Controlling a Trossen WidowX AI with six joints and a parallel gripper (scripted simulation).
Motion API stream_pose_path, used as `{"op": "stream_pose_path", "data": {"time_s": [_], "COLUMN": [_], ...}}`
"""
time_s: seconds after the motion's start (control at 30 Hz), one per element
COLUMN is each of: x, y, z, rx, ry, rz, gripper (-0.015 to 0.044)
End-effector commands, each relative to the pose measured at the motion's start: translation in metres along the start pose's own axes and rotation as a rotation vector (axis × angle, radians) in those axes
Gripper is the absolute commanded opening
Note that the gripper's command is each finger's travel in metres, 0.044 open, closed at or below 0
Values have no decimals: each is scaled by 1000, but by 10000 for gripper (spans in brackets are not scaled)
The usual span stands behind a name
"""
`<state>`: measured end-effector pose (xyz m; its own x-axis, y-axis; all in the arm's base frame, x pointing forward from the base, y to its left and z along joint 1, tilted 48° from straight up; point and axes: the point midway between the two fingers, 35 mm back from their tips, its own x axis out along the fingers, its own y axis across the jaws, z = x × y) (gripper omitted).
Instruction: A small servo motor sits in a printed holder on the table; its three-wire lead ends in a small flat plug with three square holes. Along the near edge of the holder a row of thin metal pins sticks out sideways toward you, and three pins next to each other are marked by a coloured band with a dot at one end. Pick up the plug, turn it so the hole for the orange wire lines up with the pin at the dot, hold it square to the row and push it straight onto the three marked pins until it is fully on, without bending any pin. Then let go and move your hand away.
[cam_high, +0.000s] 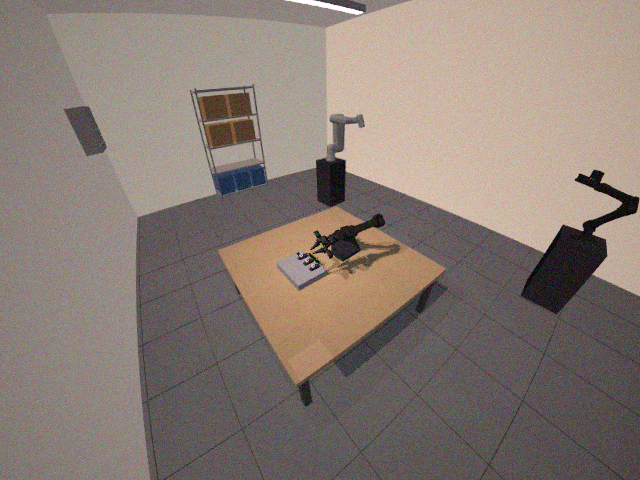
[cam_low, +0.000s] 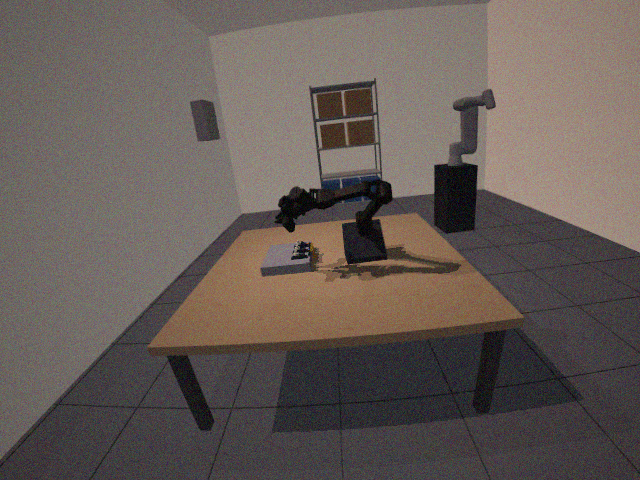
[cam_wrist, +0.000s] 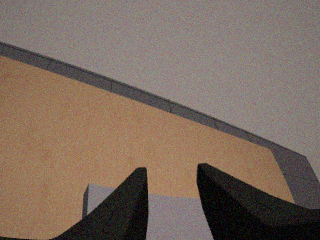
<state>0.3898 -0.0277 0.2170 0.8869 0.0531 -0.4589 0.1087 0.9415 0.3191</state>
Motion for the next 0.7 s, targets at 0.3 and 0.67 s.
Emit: {"op": "stream_pose_path", "data": {"time_s": [0.3, 0.67], "x": [46, 75], "y": [-38, -71], "z": [-39, -79], "rx": [265, 516], "ry": [270, 486], "rz": [-59, -133], "gripper": [115, 115]}}
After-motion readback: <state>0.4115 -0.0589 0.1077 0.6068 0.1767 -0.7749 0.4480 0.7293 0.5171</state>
